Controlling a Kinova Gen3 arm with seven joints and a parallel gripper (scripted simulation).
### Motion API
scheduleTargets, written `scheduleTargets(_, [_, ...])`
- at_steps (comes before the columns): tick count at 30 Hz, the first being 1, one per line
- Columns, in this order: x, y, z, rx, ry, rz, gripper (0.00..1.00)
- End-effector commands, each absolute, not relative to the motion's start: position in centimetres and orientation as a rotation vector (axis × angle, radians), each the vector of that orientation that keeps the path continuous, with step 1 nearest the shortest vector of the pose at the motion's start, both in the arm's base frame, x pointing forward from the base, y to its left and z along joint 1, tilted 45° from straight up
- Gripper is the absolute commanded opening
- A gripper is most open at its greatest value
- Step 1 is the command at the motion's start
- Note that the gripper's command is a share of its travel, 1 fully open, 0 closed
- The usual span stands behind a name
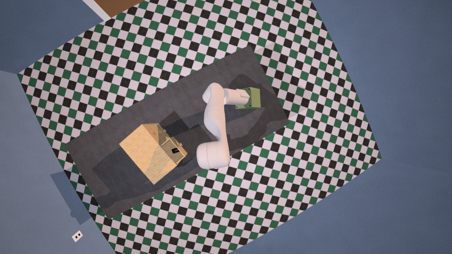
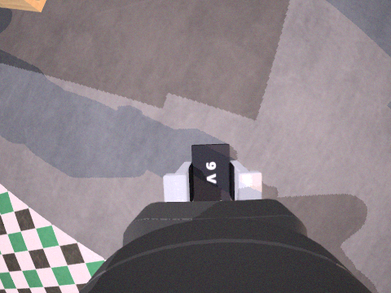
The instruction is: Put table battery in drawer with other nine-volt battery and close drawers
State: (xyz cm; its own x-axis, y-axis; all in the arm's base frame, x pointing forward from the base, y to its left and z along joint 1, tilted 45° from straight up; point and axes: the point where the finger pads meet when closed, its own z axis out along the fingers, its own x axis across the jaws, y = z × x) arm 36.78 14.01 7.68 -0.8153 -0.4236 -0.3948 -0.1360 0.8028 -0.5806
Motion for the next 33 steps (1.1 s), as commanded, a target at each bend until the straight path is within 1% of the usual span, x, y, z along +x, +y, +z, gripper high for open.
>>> scheduleTargets(1, [36.8,14.1,7.7,-0.416,2.468,-0.74,0.51])
scheduleTargets(15, [36.3,14.5,8.3,-0.416,2.468,-0.74,0.51])
scheduleTargets(33, [32.4,17.3,13.2,-0.416,2.468,-0.74,0.51])
